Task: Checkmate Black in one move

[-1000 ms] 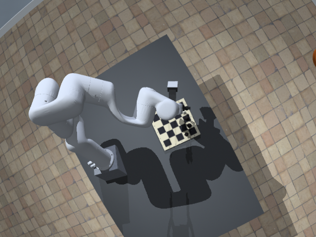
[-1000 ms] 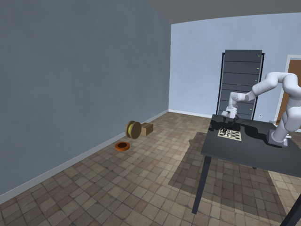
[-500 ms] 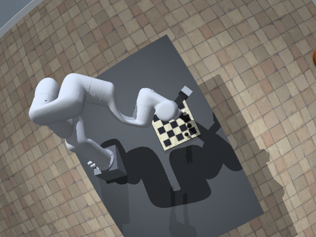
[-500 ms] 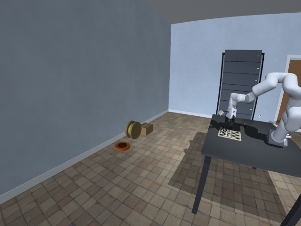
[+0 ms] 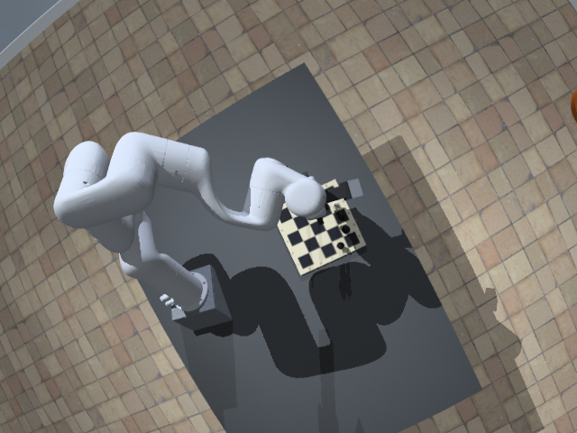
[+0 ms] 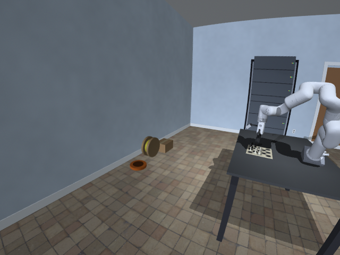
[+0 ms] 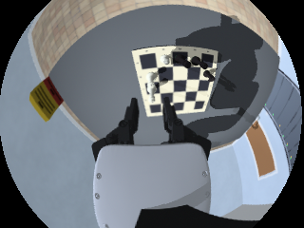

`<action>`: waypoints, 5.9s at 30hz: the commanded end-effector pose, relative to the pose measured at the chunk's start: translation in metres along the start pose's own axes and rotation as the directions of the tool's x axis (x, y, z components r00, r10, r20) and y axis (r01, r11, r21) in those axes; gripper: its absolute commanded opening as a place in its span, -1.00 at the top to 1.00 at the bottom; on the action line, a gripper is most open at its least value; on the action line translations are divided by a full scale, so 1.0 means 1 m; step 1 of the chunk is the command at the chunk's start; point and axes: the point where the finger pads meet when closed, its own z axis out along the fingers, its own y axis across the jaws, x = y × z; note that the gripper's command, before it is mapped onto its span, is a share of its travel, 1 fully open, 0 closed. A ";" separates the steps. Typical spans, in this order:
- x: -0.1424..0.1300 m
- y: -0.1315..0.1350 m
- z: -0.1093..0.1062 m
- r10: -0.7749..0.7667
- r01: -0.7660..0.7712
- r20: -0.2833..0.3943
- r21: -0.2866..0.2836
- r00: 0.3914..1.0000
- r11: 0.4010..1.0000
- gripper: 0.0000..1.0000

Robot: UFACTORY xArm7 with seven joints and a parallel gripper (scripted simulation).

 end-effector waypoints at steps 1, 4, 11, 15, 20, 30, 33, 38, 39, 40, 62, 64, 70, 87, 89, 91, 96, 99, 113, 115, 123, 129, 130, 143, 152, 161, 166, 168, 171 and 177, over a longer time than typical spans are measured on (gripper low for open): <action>0.001 0.000 -0.002 0.094 -0.093 0.022 -0.033 0.995 0.995 0.16; 0.001 0.000 -0.002 0.094 -0.093 0.022 -0.033 0.995 0.995 0.16; 0.001 0.000 -0.002 0.094 -0.093 0.022 -0.033 0.995 0.995 0.16; 0.001 0.000 -0.002 0.094 -0.093 0.022 -0.033 0.995 0.995 0.16; 0.001 0.000 -0.002 0.094 -0.093 0.022 -0.033 0.995 0.995 0.16; 0.001 0.000 -0.002 0.094 -0.093 0.022 -0.033 0.995 0.995 0.16; 0.001 0.000 -0.001 0.094 -0.093 0.022 -0.033 0.995 0.995 0.16; 0.001 0.000 0.000 0.094 -0.093 0.022 -0.033 0.995 0.995 0.16; 0.001 0.000 0.001 0.094 -0.094 0.022 -0.033 0.995 0.995 0.16; 0.001 0.000 0.002 0.094 -0.094 0.022 -0.033 0.995 0.995 0.16; 0.001 0.001 0.028 0.094 -0.094 0.022 -0.033 0.995 0.995 0.16; 0.001 0.001 0.031 0.094 -0.094 0.022 -0.033 0.995 0.995 0.16; 0.001 0.001 0.039 0.094 -0.094 0.022 -0.033 0.995 0.995 0.16; 0.000 0.001 0.050 0.094 -0.094 0.022 -0.033 0.995 0.995 0.16; 0.000 0.001 0.050 0.094 -0.094 0.022 -0.033 0.995 0.995 0.16; 0.000 0.001 0.050 0.094 -0.094 0.022 -0.033 0.995 0.995 0.16; 0.000 0.001 0.050 0.094 -0.094 0.022 -0.033 0.995 0.995 0.16; 0.000 0.001 0.050 0.094 -0.094 0.022 -0.033 0.995 0.995 0.16; 0.000 0.001 0.050 0.094 -0.094 0.022 -0.033 0.995 0.995 0.16; 0.000 0.001 0.050 0.094 -0.094 0.022 -0.033 0.995 0.995 0.16; 0.000 0.001 0.050 0.094 -0.094 0.022 -0.033 0.995 0.995 0.16; 0.000 0.001 0.050 0.094 -0.094 0.022 -0.033 0.995 0.995 0.16; 0.000 0.001 0.050 0.094 -0.094 0.022 -0.033 0.995 0.995 0.16; 0.002 0.002 0.050 0.094 -0.094 0.022 -0.033 0.995 0.995 0.16; 0.002 0.002 0.050 0.094 -0.094 0.022 -0.033 0.995 0.995 0.16; 0.002 0.002 0.050 0.094 -0.094 0.022 -0.033 0.995 0.995 0.16; 0.002 0.002 0.050 0.094 -0.094 0.022 -0.033 0.995 0.995 0.16; 0.002 0.002 0.050 0.094 -0.094 0.022 -0.033 0.995 0.995 0.16; 0.002 0.002 0.050 0.094 -0.094 0.022 -0.033 0.995 0.995 0.16; 0.002 0.002 0.050 0.094 -0.094 0.022 -0.033 0.995 0.995 0.16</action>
